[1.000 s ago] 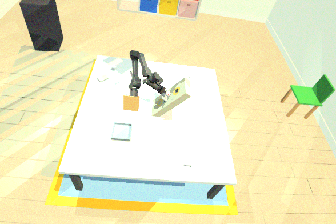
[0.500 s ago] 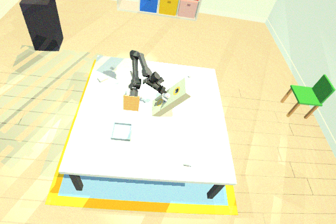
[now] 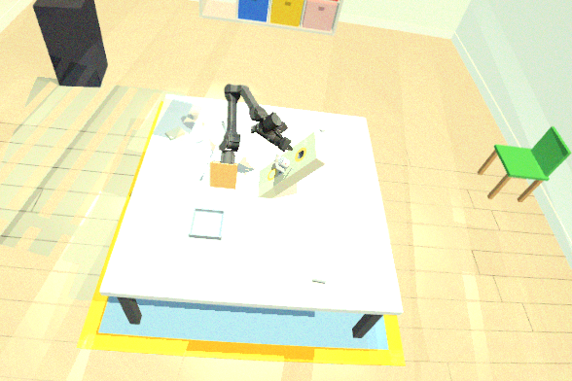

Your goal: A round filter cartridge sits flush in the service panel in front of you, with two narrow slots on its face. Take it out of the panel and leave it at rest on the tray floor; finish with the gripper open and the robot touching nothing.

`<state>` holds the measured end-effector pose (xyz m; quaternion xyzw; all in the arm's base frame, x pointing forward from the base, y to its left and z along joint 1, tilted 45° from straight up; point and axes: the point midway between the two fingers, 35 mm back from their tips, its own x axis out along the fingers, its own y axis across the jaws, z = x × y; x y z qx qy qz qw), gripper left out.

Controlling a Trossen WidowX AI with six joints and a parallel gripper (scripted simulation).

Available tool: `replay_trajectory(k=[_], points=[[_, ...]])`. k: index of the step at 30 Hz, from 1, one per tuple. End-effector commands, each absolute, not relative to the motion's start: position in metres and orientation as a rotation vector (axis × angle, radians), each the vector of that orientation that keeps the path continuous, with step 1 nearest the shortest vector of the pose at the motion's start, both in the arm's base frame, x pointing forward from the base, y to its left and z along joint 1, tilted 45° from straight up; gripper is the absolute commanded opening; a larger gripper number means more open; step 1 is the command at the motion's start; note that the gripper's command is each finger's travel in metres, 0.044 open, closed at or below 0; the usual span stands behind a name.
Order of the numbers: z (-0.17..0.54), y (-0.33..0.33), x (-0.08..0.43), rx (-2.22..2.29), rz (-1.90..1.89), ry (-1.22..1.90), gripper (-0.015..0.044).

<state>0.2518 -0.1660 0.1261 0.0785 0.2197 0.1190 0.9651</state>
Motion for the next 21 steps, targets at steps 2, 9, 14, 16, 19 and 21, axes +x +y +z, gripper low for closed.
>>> replay_trajectory(k=[2,9,14,16,19,21], points=[[0.148,-0.19,0.25,0.151,0.239,0.444,0.0245],[0.179,-0.217,0.241,0.148,0.235,0.439,0.0428],[0.136,-0.18,0.238,0.433,0.259,0.63,0.0305],[0.114,-0.156,0.232,0.59,0.266,0.755,0.0305],[0.092,-0.128,0.22,0.755,0.266,0.907,0.0305],[0.091,-0.126,0.22,0.766,0.266,0.918,0.0305]])
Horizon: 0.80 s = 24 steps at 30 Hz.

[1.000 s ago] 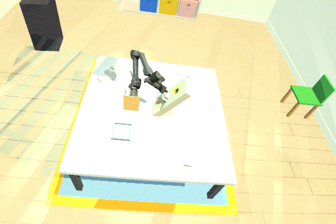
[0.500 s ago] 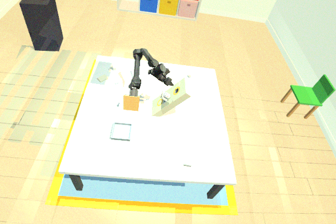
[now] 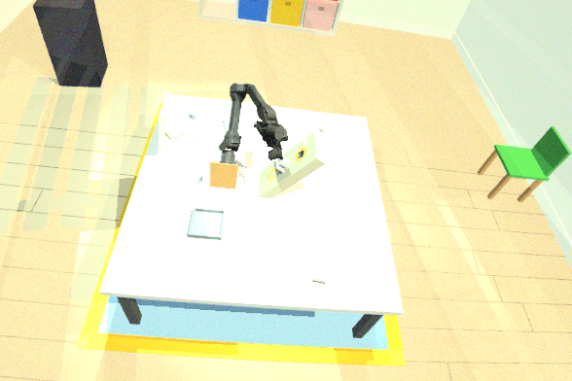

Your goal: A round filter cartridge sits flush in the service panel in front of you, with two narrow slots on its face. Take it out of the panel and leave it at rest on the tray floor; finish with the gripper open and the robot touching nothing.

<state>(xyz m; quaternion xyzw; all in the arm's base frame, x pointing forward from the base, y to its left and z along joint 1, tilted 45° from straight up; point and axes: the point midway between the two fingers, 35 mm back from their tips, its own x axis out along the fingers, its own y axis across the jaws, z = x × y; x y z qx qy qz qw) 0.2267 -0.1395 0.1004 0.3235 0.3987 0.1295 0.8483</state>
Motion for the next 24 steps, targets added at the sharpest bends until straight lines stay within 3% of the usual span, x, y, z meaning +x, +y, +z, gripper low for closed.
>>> replay_trajectory(k=[1,24], points=[[0.091,-0.126,0.22,0.766,0.266,0.918,0.0305],[0.07,-0.11,0.24,0.764,0.264,0.918,0.0305]])
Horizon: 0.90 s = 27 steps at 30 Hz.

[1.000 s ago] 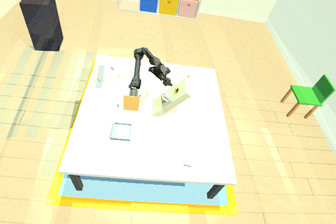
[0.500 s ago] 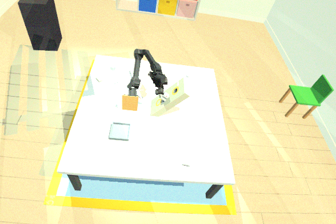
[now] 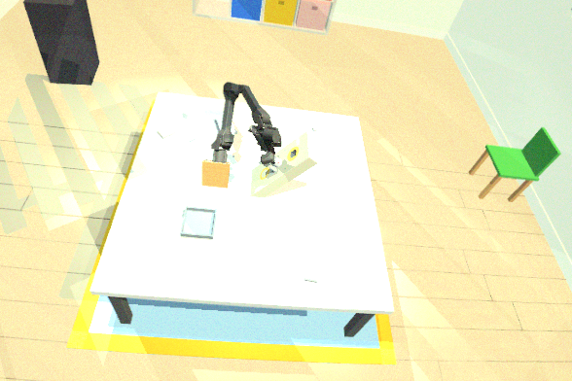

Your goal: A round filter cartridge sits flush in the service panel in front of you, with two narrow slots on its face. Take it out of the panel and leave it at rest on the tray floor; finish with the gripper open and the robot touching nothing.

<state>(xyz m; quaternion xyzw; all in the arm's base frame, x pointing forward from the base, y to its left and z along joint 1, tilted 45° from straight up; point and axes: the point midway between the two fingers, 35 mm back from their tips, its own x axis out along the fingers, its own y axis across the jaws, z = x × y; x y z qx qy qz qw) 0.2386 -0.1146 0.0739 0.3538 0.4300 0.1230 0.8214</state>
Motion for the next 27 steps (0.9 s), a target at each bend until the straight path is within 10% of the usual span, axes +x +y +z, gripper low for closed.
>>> replay_trajectory(k=[1,13,27], points=[[0.0687,-0.1089,0.2412,0.764,0.264,0.918,0.0305],[0.0605,-0.0998,0.2499,0.766,0.267,0.915,0.0305],[0.0629,-0.1031,0.25,0.755,0.266,0.913,0.0133]])
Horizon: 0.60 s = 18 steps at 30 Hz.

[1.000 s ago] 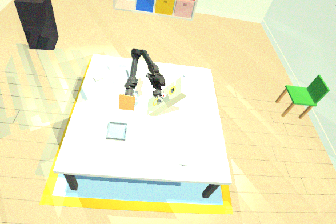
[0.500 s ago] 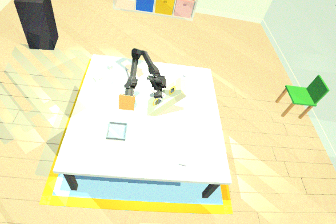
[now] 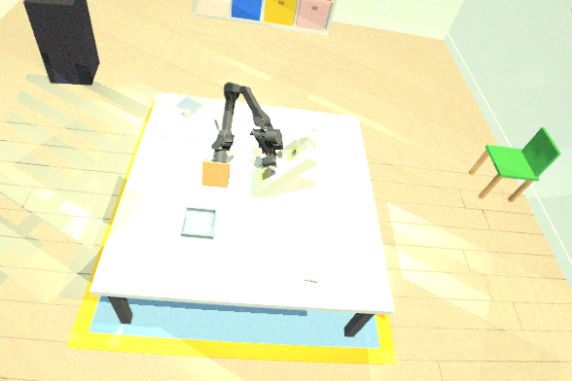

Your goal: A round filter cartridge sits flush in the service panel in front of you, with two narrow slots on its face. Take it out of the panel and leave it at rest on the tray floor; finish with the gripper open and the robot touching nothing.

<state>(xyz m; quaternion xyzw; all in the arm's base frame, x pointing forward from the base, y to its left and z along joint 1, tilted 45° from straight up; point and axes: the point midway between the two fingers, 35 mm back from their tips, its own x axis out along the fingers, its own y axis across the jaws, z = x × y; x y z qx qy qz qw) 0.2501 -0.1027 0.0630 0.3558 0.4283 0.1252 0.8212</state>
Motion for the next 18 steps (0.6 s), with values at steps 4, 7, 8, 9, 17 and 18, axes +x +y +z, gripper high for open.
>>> replay_trajectory(k=[4,7,8,9,17,18], points=[[0.066,-0.106,0.253,0.755,0.266,0.913,0.0028],[0.073,-0.114,0.258,0.756,0.266,0.912,0.0],[0.075,-0.116,0.259,0.756,0.266,0.912,0.0],[0.077,-0.118,0.261,0.757,0.266,0.911,0.0],[0.091,-0.135,0.25,0.753,0.259,0.918,0.0],[0.094,-0.139,0.247,0.753,0.258,0.919,0.0]])
